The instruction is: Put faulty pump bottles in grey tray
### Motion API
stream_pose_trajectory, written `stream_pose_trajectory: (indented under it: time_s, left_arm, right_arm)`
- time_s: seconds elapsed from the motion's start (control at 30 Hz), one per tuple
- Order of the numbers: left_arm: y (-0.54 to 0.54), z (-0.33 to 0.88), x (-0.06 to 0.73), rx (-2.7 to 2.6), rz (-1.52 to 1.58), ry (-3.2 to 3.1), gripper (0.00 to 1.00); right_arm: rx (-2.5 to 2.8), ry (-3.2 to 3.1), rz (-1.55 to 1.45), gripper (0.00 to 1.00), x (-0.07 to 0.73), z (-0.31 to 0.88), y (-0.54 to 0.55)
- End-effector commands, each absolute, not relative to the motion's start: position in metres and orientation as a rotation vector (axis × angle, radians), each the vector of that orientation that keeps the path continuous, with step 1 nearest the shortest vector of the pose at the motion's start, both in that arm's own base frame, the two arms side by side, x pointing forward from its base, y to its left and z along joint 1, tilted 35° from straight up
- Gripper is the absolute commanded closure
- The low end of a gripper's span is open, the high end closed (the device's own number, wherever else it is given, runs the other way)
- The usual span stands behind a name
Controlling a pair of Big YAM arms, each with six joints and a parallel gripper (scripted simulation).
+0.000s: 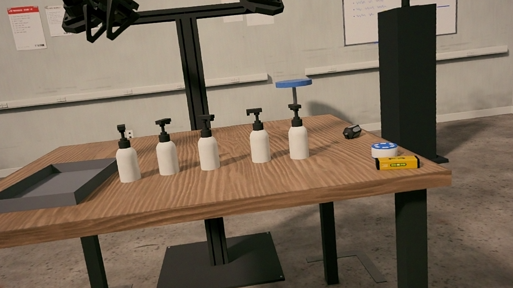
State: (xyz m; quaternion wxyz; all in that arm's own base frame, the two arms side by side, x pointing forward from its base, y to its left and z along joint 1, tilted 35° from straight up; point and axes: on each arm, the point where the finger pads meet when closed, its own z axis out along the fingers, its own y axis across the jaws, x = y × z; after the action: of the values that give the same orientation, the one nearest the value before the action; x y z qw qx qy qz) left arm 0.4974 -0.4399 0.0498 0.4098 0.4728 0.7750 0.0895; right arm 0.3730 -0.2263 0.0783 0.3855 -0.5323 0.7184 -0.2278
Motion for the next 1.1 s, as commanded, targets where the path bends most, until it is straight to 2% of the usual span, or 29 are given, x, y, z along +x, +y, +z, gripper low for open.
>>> stream_pose_trajectory:
  time_s: [0.0,0.7,1.07]
  left_arm:
    - [-0.443,0.055,0.497,1.187,0.219,1.942,0.0]
    - [-0.444,0.052,0.514,1.215,0.223,1.9,0.0]
    - [-0.496,0.052,0.529,1.414,-0.104,1.575,0.0]
  right_arm:
    - [-1.356,1.826,-0.587,0.0,0.373,0.081,-0.227]
    - [-1.259,1.865,-0.531,0.0,0.381,0.077,-0.221]
    - [-0.817,1.91,-0.392,0.0,0.432,0.096,-0.2]
